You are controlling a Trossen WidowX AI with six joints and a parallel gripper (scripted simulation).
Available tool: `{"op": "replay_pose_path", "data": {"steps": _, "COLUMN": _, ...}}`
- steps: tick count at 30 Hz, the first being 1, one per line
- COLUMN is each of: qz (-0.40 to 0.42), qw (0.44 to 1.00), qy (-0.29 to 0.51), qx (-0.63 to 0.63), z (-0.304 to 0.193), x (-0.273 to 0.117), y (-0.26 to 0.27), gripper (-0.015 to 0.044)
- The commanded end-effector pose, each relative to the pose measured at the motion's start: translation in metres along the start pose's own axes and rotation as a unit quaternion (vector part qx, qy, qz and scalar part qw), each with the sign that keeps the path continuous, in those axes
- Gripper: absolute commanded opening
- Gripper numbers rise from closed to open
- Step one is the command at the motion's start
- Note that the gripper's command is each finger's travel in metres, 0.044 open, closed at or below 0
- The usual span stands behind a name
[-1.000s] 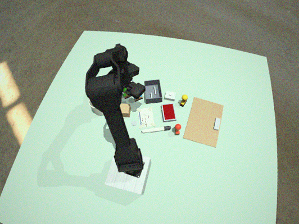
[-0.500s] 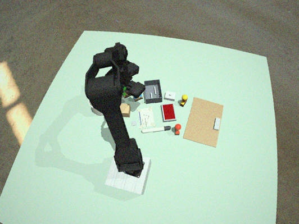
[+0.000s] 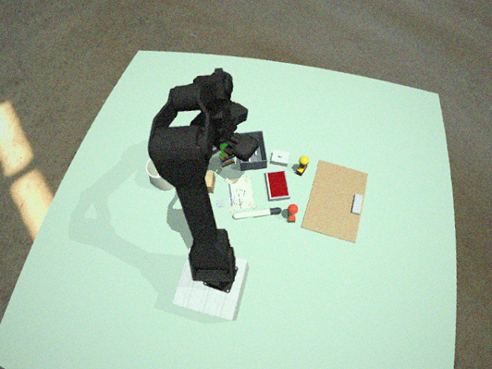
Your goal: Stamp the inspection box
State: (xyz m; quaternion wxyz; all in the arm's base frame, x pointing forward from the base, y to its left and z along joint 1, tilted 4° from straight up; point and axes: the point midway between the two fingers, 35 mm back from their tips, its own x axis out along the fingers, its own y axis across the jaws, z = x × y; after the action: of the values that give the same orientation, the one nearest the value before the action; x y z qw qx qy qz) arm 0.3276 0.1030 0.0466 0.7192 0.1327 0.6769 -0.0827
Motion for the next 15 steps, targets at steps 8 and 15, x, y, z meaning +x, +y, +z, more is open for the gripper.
{"op": "replay_pose_path", "data": {"steps": 8, "qz": -0.001, "qw": 1.000, "qy": 0.001, "qx": -0.001, "z": 0.022, "x": 0.000, "y": -0.059, "gripper": 0.0000}}
{"op": "replay_pose_path", "data": {"steps": 15, "qz": -0.002, "qw": 1.000, "qy": 0.001, "qx": -0.001, "z": 0.030, "x": 0.000, "y": -0.097, "gripper": 0.0000}}
